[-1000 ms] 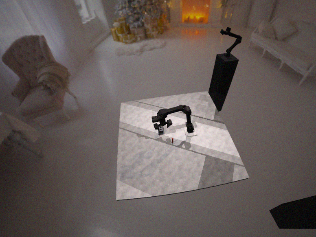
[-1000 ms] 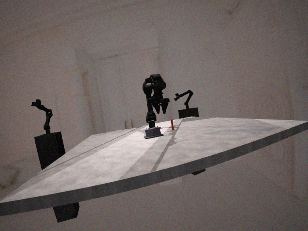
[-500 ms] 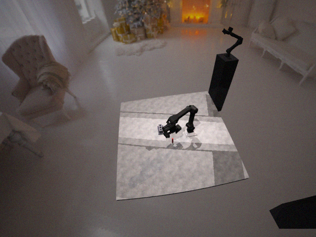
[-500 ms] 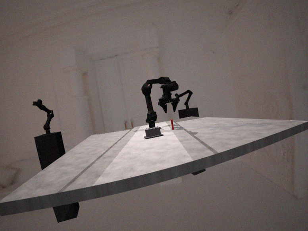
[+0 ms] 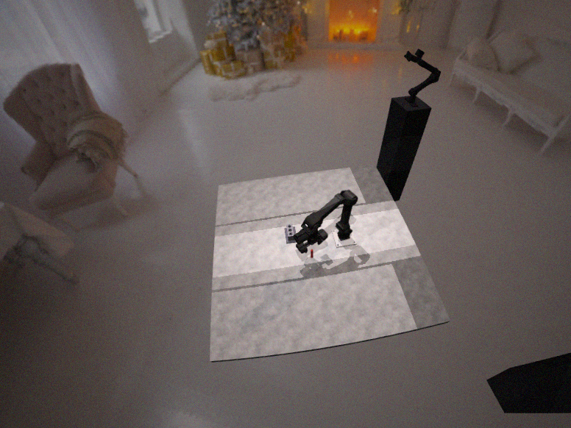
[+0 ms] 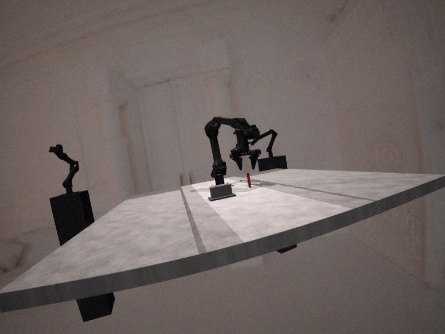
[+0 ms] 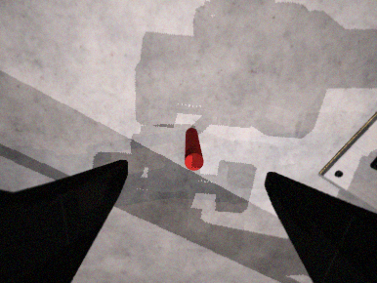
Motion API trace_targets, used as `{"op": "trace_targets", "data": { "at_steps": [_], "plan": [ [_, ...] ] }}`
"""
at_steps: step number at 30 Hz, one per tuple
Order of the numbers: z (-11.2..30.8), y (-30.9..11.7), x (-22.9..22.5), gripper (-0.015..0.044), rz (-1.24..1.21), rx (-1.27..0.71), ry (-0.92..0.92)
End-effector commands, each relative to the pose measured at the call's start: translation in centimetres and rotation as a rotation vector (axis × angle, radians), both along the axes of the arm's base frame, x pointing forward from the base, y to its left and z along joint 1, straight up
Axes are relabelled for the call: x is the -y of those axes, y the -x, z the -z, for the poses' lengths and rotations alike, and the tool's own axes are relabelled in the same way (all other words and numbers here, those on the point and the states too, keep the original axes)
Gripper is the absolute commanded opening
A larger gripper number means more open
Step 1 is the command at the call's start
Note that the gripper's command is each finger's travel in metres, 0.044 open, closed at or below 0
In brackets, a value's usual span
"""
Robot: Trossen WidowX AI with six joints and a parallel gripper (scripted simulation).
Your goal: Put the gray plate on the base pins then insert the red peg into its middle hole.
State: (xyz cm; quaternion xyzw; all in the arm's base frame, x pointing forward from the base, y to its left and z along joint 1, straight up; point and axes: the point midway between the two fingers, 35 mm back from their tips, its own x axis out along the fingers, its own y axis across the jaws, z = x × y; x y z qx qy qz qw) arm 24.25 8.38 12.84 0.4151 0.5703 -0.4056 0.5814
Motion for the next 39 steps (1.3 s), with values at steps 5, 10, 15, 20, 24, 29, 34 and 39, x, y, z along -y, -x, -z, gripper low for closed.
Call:
{"op": "trace_targets", "data": {
  "at_steps": [5,10,15,20,24,29,34,39],
  "plan": [
    [1.3,-0.1,-0.1,0.044,0.005,0.0,-0.003],
    [2.1,-0.2,-0.1,0.044,0.005,0.0,-0.003],
    [2.9,-0.2,-0.1,0.044,0.005,0.0,-0.003],
    [3.7,-0.2,-0.2,0.044,0.005,0.0,-0.003],
    [4.4,-0.2,-0.2,0.044,0.005,0.0,-0.003],
    [5.2,-0.2,-0.1,0.044,0.005,0.0,-0.003],
    [5.7,-0.2,-0.1,0.044,0.005,0.0,-0.003],
    [5.7,-0.2,-0.1,0.0309,0.005,0.0,-0.003]
  ]
}}
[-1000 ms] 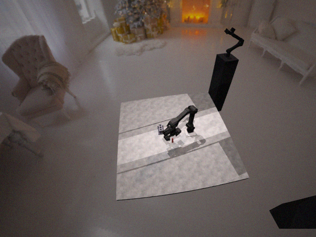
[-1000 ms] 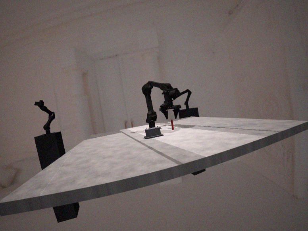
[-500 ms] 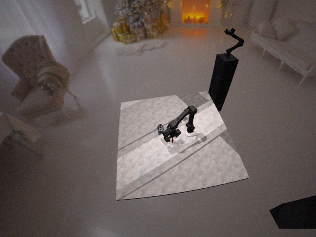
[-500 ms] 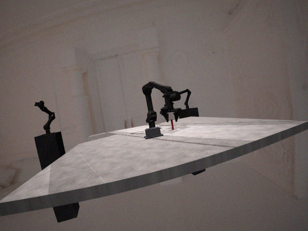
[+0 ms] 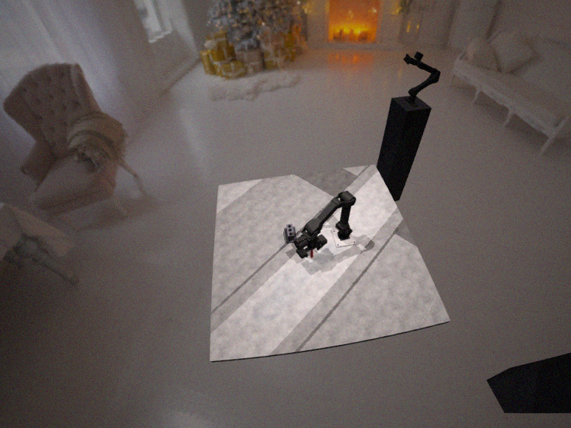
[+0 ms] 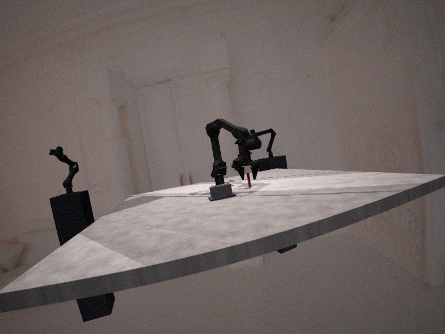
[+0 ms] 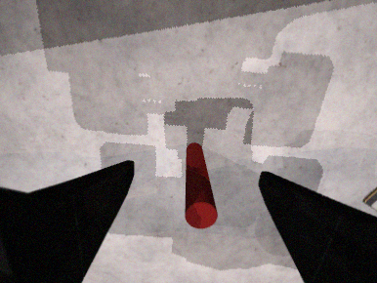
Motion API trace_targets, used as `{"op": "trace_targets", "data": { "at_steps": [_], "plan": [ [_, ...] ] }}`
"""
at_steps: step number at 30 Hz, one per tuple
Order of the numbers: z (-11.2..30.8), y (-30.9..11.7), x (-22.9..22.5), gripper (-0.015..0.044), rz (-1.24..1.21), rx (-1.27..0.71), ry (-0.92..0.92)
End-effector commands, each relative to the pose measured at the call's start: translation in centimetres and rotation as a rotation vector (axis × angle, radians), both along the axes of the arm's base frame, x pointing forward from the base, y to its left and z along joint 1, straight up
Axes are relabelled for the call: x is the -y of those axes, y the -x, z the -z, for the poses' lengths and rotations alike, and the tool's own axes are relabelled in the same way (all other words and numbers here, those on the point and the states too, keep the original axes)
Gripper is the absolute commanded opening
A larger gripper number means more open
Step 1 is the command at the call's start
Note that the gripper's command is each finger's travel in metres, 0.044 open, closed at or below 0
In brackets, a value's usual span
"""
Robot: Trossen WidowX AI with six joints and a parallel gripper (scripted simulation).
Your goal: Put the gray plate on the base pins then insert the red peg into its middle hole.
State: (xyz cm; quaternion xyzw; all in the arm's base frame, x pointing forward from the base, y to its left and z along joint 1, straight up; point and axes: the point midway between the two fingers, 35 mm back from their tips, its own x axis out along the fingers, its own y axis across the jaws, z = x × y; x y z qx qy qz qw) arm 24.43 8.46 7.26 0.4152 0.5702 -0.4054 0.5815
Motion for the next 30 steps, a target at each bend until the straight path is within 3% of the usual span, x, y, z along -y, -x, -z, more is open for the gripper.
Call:
{"op": "trace_targets", "data": {
  "at_steps": [1,11,30],
  "plan": [
    [0.1,0.0,0.0,0.0282,0.005,-0.001,-0.003],
    [0.1,0.0,0.0,0.002,0.005,-0.001,-0.003],
    [-2.5,-0.4,-0.2,0.0,0.005,0.0,-0.003]
  ]
}}
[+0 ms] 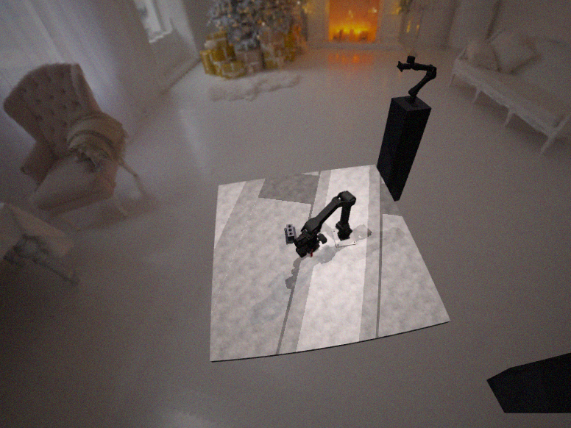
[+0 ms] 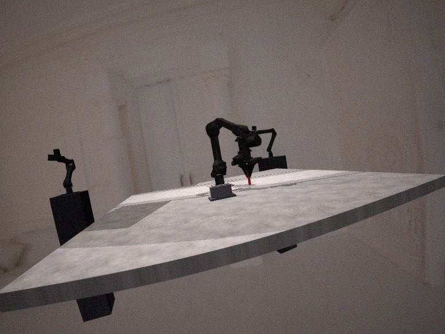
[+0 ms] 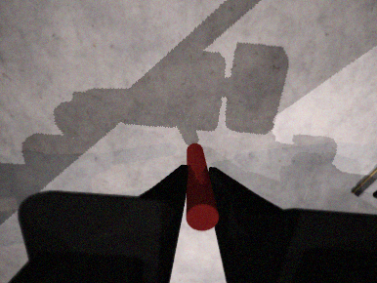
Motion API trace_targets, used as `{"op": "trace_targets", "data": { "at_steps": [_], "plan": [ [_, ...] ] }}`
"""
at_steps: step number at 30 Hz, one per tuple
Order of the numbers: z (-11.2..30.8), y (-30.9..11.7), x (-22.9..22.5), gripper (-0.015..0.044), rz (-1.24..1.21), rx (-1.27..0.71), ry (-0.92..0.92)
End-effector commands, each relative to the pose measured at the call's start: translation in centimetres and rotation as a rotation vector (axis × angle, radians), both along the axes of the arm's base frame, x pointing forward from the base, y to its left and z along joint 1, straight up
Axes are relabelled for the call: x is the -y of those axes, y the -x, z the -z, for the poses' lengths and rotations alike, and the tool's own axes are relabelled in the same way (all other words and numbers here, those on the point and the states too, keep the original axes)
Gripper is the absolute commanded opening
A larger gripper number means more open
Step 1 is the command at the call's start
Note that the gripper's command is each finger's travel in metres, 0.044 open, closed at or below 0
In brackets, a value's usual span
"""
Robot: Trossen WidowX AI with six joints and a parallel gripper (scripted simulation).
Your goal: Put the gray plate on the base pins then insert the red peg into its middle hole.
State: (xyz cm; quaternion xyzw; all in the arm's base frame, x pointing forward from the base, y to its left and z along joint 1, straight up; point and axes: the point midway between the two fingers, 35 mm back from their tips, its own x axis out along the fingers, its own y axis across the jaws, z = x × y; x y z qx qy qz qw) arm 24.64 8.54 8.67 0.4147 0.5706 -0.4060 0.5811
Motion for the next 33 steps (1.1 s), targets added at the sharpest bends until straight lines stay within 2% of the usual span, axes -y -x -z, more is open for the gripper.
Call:
{"op": "trace_targets", "data": {
  "at_steps": [1,18,19,33],
  "plan": [
    [-1.4,-0.2,-0.1,0.0,0.004,0.002,-0.004],
    [-6.7,-0.4,-0.2,0.0,0.004,0.002,-0.004],
    [-5.6,-0.5,-0.2,0.0,0.0,0.003,-0.001],
    [-5.9,-2.9,2.6,0.0,0.001,0.004,0.001]
  ]
}}
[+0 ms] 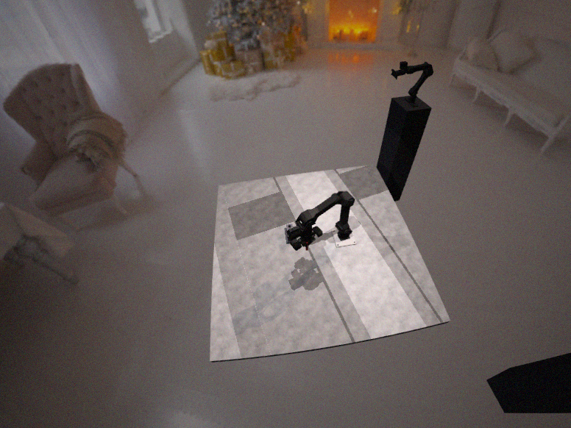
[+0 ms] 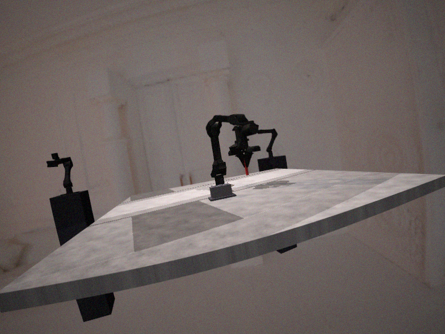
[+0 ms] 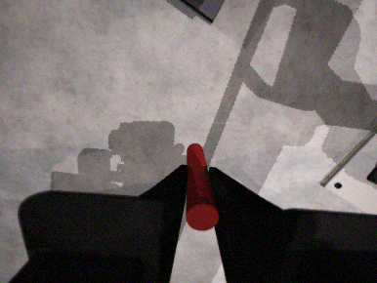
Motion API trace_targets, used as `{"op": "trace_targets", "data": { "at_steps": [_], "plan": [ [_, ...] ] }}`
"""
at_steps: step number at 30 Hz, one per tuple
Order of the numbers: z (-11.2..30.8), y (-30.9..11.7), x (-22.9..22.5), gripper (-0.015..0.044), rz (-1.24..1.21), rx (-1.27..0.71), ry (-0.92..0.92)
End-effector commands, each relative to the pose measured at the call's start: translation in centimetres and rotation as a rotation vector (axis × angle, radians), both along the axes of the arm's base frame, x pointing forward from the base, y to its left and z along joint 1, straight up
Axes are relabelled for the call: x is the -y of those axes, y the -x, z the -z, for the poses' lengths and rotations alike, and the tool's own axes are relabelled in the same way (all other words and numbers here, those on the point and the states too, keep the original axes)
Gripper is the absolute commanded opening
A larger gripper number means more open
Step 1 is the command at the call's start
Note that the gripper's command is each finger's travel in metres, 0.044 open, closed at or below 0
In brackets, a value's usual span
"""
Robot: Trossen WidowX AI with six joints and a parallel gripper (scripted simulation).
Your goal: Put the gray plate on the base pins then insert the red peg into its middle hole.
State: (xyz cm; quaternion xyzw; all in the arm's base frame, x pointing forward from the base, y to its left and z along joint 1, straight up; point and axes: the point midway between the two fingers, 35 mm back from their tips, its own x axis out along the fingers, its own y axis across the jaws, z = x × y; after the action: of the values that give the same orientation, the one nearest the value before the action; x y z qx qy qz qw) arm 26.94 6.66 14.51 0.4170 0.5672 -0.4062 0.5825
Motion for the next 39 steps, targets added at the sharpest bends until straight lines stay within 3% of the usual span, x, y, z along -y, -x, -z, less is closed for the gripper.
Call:
{"op": "trace_targets", "data": {
  "at_steps": [1,39],
  "plan": [
    [-0.1,-0.7,0.9,0.0,-0.004,-0.003,0.0],
    [-0.4,-5.2,11.2,0.0,0.0,0.004,0.009]
  ]
}}
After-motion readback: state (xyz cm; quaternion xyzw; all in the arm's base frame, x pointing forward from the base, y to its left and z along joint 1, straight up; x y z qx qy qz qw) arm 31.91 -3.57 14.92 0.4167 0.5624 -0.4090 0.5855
